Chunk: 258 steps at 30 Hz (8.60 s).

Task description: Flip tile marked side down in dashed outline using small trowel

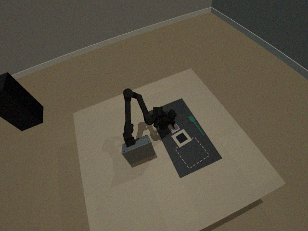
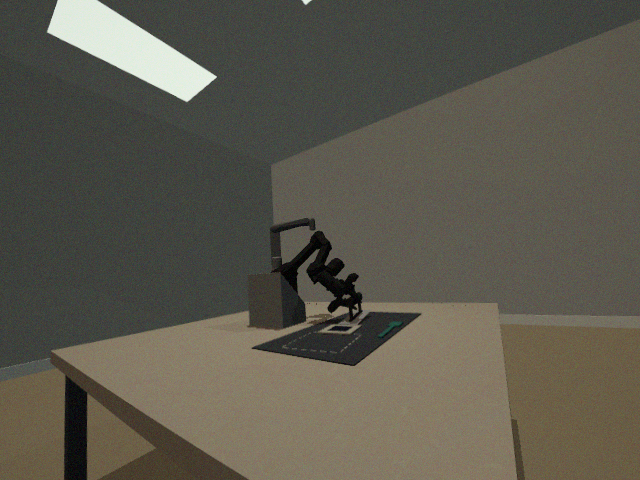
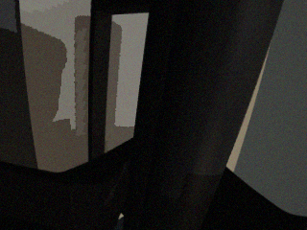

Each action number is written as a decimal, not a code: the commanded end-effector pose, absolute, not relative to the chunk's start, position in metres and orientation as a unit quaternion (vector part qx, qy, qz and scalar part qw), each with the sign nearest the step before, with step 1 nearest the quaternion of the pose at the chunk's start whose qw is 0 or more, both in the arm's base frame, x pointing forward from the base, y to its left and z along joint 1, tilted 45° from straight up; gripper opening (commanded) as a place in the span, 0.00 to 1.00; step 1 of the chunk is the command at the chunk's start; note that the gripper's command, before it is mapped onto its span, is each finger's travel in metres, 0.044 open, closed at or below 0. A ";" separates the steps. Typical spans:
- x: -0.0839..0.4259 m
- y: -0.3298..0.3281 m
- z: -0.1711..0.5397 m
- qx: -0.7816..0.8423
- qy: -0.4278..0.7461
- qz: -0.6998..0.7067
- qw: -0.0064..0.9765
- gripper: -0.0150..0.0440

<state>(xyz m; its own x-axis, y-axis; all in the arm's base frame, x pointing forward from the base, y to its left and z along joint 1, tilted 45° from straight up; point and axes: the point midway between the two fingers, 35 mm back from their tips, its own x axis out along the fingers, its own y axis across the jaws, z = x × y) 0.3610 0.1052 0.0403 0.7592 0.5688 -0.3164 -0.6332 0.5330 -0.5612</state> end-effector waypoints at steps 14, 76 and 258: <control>0.364 0.098 0.026 -0.339 0.048 0.339 0.876 0.25; 0.375 -0.014 0.010 -0.387 0.063 0.328 0.859 0.25; 0.324 0.175 0.131 -0.107 0.592 0.048 0.797 0.25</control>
<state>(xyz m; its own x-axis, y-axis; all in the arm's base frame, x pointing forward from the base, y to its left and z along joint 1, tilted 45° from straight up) 0.3224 0.1736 0.1334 0.2893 -0.0420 -0.9563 -0.2139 0.9710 -0.1073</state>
